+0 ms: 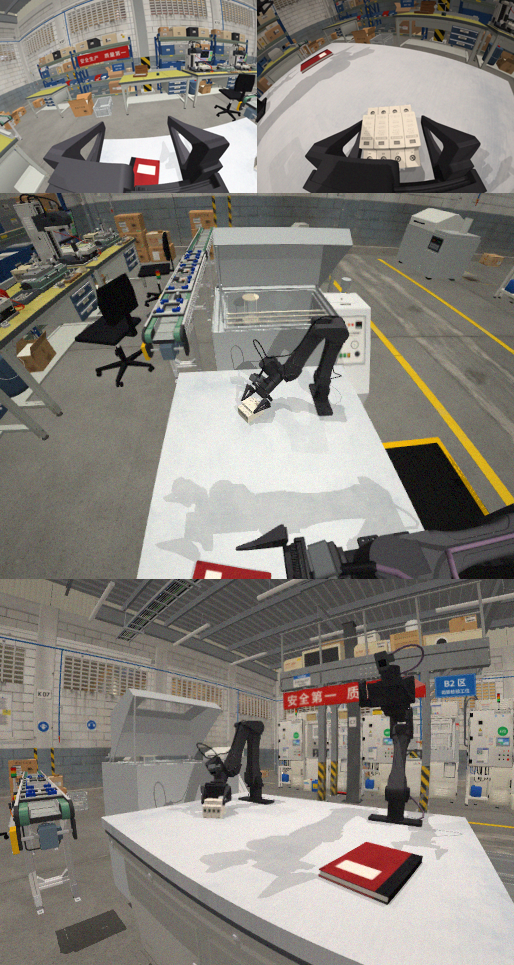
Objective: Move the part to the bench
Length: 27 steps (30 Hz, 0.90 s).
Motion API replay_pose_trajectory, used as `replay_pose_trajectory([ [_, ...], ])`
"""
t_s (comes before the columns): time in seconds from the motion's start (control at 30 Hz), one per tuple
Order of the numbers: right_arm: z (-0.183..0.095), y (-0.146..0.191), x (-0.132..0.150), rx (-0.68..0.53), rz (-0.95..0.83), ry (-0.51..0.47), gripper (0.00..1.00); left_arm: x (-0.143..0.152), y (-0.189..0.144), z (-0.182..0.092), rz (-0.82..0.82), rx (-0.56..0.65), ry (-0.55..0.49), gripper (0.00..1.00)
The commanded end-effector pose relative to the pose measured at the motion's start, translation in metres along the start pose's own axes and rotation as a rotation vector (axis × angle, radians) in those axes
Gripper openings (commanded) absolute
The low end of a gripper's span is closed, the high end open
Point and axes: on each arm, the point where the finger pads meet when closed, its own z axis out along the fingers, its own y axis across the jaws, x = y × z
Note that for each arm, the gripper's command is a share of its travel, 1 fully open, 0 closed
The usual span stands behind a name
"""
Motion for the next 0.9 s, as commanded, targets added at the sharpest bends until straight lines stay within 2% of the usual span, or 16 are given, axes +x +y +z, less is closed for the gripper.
replay_pose_trajectory([
  [0.0,0.000,0.001,-0.020,-0.010,-0.041,-0.067,0.89,-0.025,-0.005,-0.013,0.004,0.007,-0.055,1.00],
  [0.3,0.000,0.001,-0.020,-0.010,-0.042,-0.067,0.89,-0.025,-0.005,-0.013,0.004,0.007,-0.055,1.00],
  [0.53,-0.004,-0.002,-0.035,-0.007,-0.047,-0.067,0.89,-0.025,-0.005,-0.013,0.004,0.007,-0.055,1.00],
  [0.63,-0.007,-0.008,-0.033,0.011,-0.052,-0.070,0.89,-0.025,-0.005,-0.013,0.004,0.007,-0.055,1.00],
  [0.87,-0.005,-0.001,-0.008,-0.001,-0.018,-0.032,0.89,-0.025,-0.005,-0.013,0.004,0.007,-0.055,1.00],
])
